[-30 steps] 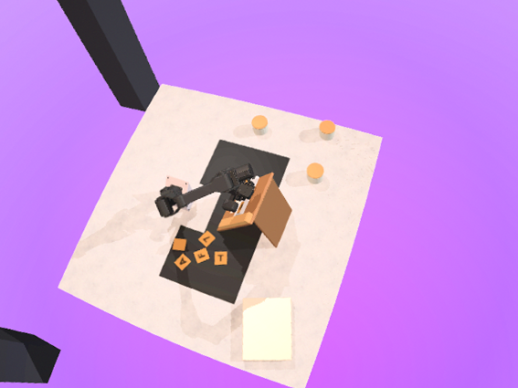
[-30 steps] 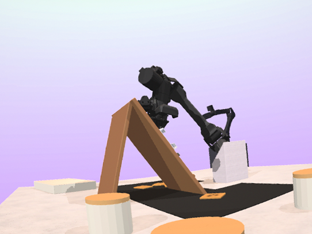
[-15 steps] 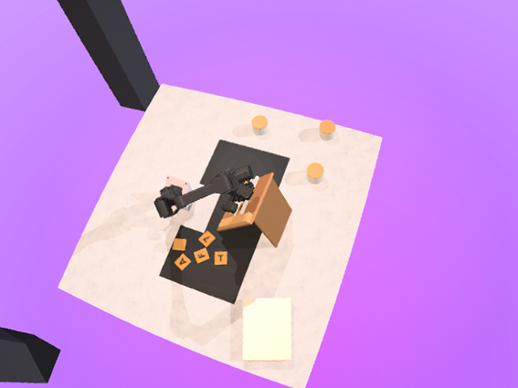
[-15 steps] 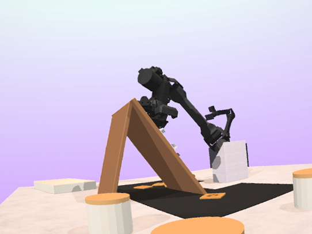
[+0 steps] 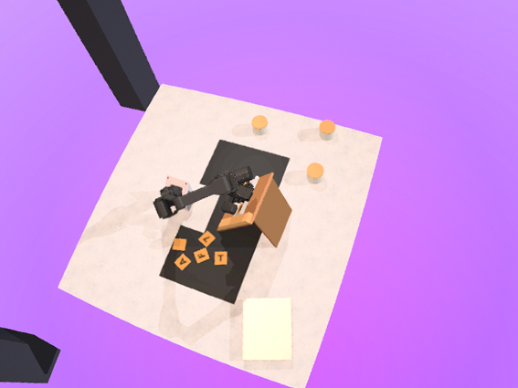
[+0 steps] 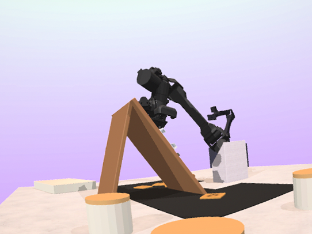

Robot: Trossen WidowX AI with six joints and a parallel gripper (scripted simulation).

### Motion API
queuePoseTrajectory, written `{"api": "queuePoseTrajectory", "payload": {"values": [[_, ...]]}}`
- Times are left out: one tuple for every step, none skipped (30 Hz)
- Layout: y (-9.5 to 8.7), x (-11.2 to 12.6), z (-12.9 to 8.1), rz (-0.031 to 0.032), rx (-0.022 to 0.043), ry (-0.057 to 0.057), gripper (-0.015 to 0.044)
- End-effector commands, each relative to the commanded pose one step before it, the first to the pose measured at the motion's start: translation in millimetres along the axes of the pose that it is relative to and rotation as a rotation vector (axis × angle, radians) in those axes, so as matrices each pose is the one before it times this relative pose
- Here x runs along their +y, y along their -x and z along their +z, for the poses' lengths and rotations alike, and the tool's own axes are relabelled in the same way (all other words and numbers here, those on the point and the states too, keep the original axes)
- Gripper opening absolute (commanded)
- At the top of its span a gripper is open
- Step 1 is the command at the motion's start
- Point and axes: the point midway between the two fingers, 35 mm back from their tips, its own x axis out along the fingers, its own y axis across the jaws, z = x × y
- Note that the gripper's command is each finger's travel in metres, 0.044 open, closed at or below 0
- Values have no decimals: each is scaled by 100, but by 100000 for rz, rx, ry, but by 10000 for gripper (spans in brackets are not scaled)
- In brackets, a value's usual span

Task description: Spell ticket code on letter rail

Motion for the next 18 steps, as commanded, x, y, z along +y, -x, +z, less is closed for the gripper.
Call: {"api": "queuePoseTrajectory", "payload": {"values": [[-66,-235,46,-343,-102,113,0],[0,-33,1,-2,0,1,0],[0,-33,1,-2,0,1,0],[0,-33,1,-2,0,1,0],[0,-33,0,-2,0,1,0],[0,-33,0,-2,0,1,0],[-1,-33,0,-2,0,1,0],[-1,-33,0,-2,0,1,0],[-1,-27,0,-1,0,1,0],[0,-10,0,-1,0,0,0],[0,0,0,0,0,0,0],[127,173,-79,11,5,1,0],[169,118,-123,9,8,4,0],[138,40,-111,5,8,5,0],[127,14,-105,4,7,6,0],[126,5,-105,4,8,6,0],[127,1,-107,11,9,7,0],[126,-1,-108,7,8,7,0]]}}
